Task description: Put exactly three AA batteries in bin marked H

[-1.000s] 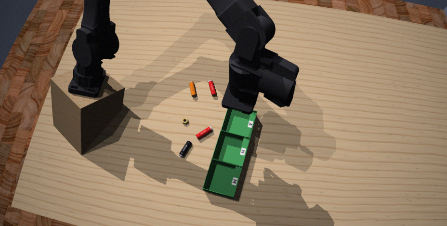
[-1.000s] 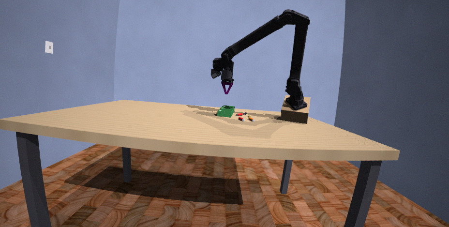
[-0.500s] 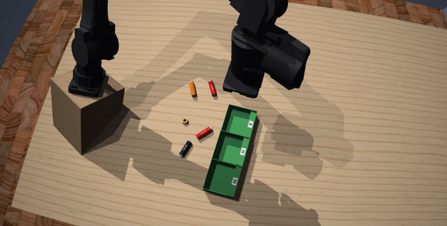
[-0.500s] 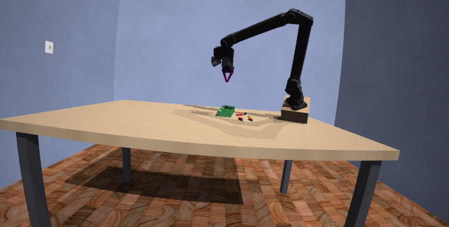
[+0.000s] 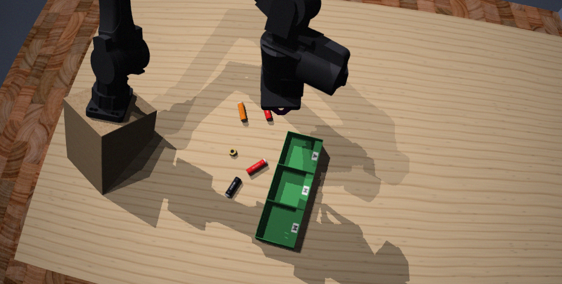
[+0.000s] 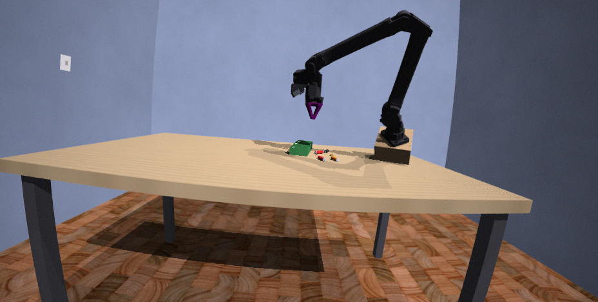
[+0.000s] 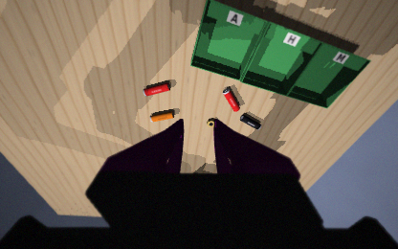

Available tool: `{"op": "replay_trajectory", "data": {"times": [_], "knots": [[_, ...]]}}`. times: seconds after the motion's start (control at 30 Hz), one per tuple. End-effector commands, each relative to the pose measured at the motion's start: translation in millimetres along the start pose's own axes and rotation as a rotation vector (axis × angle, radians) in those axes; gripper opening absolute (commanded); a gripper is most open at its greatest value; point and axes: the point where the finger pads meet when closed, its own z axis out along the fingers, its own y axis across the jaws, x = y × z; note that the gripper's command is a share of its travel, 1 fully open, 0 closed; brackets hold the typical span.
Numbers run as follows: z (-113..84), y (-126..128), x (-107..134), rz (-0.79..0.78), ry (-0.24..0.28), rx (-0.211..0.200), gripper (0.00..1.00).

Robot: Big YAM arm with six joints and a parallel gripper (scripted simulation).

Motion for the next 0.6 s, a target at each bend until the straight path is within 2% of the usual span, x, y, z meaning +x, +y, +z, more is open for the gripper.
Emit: {"op": "replay_trajectory", "data": {"times": [0.0, 0.27, 0.33, 0.37, 0.57], "knots": [[11.9, 17.4, 11.5, -0.159, -0.017, 0.010, 0.28], [52.8, 50.7, 53.5, -0.389, 0.005, 0.002, 0.28], [52.8, 50.7, 53.5, -0.389, 0.005, 0.002, 0.28], [57.9, 55.2, 58.6, -0.466, 0.011, -0.004, 0.28], [88.4, 80.1, 90.3, -0.642, 0.017, 0.002, 0.28]]}}
